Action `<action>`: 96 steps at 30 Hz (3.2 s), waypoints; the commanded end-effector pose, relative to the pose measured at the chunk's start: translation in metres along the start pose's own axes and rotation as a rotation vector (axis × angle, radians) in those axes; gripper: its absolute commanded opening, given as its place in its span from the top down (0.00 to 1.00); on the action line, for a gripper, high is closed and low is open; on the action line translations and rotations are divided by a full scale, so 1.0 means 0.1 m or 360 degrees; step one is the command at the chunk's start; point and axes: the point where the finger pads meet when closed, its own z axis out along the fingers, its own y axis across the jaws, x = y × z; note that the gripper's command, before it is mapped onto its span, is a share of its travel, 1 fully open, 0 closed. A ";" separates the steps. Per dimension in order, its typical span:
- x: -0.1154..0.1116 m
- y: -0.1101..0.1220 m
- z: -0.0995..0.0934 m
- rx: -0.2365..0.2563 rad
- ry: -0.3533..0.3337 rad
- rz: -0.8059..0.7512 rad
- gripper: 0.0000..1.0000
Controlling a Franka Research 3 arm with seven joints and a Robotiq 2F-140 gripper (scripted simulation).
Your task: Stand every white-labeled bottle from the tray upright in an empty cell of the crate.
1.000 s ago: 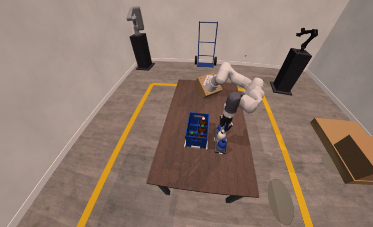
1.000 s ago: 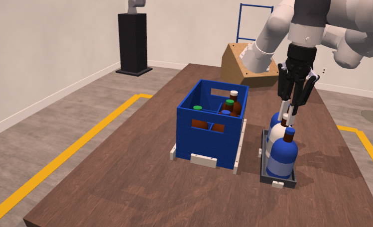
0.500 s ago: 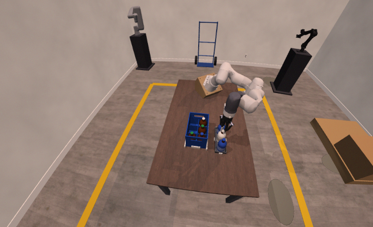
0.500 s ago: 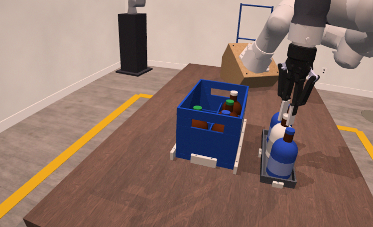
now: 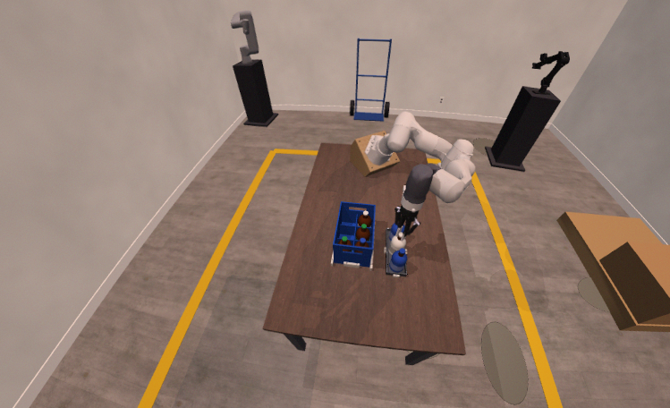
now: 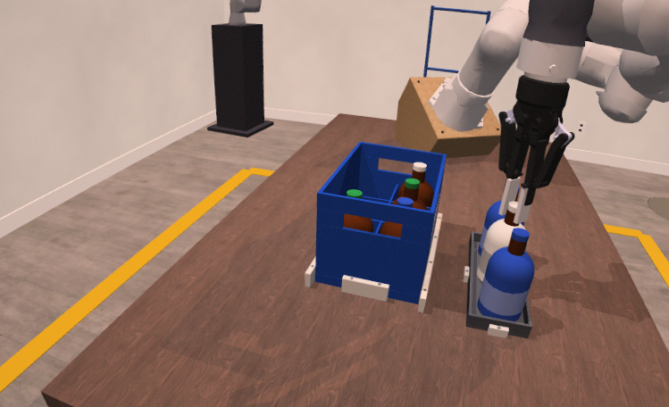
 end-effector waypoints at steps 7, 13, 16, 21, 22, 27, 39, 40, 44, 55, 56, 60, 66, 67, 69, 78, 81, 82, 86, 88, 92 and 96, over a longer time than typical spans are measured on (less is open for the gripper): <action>-0.01 0.00 -0.11 -0.0003 -0.0004 0.0007 1.00; -0.01 0.00 -0.19 -0.0003 -0.0004 0.0007 1.00; -0.02 0.00 -0.22 -0.0003 -0.0004 0.0007 1.00; -0.02 0.00 -0.27 -0.0003 -0.0004 0.0007 1.00; -0.02 0.00 -0.27 -0.0003 -0.0004 0.0007 1.00; -0.02 0.00 -0.31 -0.0003 -0.0004 0.0007 1.00; -0.02 0.00 -0.36 -0.0003 -0.0004 0.0007 1.00; -0.02 0.00 -0.36 -0.0003 -0.0004 0.0007 1.00; -0.02 0.00 -0.36 -0.0003 -0.0004 0.0007 1.00; -0.02 0.00 -0.36 -0.0003 -0.0004 0.0007 1.00; -0.02 0.00 -0.36 -0.0003 -0.0004 0.0007 1.00; -0.02 0.00 -0.36 -0.0003 -0.0004 0.0007 1.00; -0.02 0.00 -0.36 -0.0003 -0.0004 0.0007 1.00; -0.02 0.00 -0.36 -0.0003 -0.0004 0.0007 1.00; -0.02 0.00 -0.36 -0.0003 -0.0004 0.0007 1.00; -0.02 0.00 -0.36 -0.0003 -0.0004 0.0007 1.00; -0.02 0.00 -0.36 -0.0003 -0.0004 0.0007 1.00; -0.02 0.00 -0.36 -0.0003 -0.0004 0.0007 1.00; -0.02 0.00 -0.36 -0.0003 -0.0004 0.0007 1.00; -0.02 0.00 -0.37 -0.0003 -0.0004 0.0007 1.00; -0.02 0.00 -0.37 -0.0003 -0.0004 0.0007 1.00; -0.02 0.00 -0.39 -0.0003 -0.0004 0.0007 1.00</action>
